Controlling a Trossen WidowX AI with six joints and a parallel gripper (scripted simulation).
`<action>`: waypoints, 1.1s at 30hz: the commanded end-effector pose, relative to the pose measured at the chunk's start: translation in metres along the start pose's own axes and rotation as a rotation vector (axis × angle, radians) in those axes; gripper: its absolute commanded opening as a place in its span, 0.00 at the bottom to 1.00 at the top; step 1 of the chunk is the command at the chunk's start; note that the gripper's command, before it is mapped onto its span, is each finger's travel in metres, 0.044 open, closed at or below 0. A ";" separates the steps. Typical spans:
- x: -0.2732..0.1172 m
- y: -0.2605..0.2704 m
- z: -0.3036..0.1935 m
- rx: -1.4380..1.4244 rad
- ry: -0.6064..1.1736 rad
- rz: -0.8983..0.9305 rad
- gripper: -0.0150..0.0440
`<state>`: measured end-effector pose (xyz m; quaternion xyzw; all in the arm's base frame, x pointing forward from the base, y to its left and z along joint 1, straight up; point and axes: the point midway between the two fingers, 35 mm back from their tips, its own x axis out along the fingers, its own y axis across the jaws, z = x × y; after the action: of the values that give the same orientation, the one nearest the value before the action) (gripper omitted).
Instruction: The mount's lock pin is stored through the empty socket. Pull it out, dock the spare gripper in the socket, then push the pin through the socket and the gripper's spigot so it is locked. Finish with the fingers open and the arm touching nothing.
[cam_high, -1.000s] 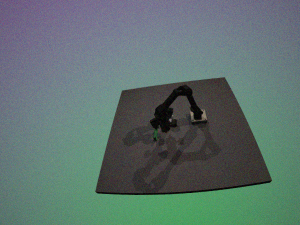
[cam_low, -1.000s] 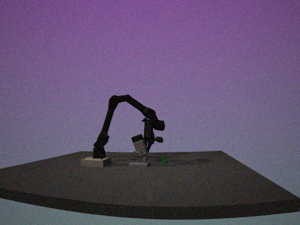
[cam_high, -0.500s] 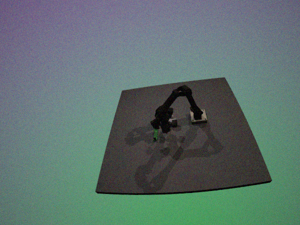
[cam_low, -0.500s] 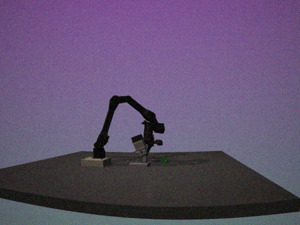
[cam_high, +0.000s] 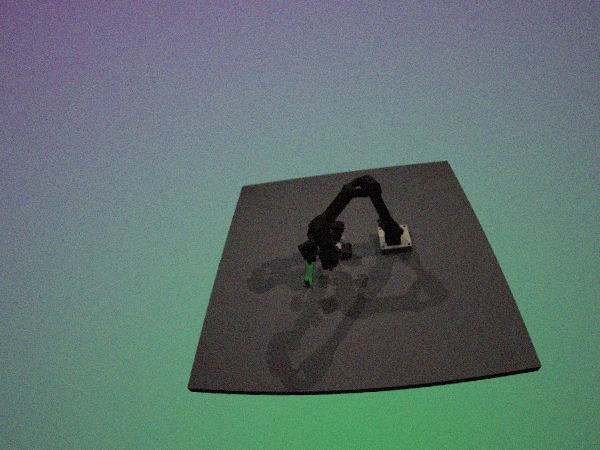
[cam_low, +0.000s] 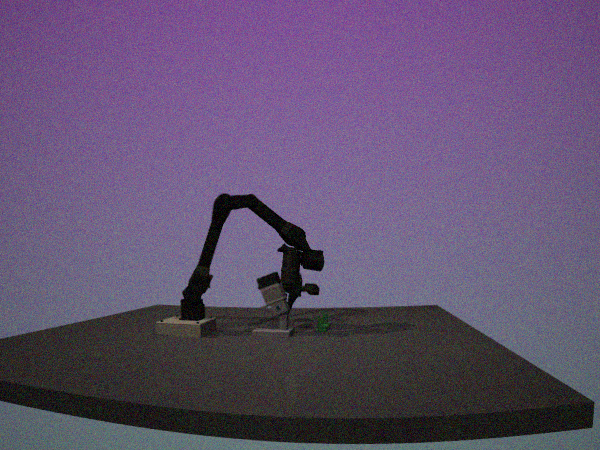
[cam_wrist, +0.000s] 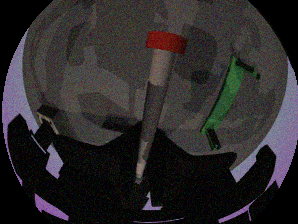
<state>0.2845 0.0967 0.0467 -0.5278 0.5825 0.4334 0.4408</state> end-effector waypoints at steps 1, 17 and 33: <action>-0.002 0.000 -0.003 -0.002 -0.008 -0.004 0.25; 0.001 0.000 -0.015 -0.006 -0.008 0.010 0.25; 0.004 -0.001 -0.028 -0.010 -0.008 0.024 0.25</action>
<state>0.2836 0.0709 0.0464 -0.5215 0.5879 0.4417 0.4329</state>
